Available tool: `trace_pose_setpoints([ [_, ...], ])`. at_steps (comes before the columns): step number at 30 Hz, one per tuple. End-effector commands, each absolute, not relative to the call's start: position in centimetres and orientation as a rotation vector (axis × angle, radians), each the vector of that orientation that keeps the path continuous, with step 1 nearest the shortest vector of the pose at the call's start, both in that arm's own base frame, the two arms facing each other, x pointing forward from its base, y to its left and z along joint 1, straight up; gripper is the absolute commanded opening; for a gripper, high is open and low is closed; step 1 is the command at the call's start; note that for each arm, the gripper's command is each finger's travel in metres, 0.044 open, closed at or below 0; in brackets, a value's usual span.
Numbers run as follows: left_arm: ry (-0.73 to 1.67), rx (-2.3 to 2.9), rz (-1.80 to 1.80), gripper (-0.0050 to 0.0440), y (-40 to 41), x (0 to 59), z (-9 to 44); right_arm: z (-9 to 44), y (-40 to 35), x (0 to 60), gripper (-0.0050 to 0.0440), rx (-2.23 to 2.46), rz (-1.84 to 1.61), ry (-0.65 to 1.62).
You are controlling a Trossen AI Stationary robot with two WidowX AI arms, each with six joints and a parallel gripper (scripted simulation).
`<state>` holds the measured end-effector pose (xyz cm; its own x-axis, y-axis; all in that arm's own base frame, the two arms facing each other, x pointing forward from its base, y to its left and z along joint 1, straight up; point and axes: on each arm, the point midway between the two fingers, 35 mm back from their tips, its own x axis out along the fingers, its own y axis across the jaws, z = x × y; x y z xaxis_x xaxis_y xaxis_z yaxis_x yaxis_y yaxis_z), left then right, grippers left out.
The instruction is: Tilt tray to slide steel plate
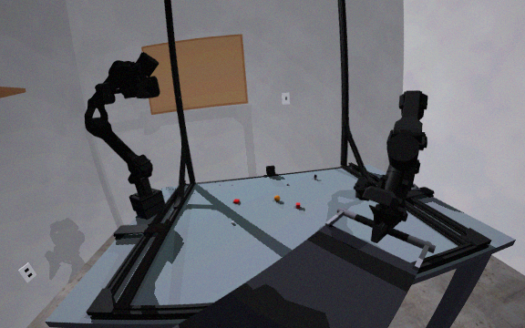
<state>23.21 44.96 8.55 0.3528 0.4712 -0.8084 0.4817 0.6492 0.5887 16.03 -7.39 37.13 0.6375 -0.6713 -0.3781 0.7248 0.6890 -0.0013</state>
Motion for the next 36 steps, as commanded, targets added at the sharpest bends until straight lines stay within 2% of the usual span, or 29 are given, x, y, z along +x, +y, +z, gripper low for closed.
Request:
trace_pose_setpoints([
  [1,1.254,0.946,0.009,0.0000,45.1,23.3,10.9,37.2,-7.4,16.0,0.0440,0.157,-0.802,0.364],
  [36,1.236,0.969,0.038,0.0000,45.4,23.5,14.2,37.2,-7.4,16.0,0.0440,0.157,-0.802,0.364],
])
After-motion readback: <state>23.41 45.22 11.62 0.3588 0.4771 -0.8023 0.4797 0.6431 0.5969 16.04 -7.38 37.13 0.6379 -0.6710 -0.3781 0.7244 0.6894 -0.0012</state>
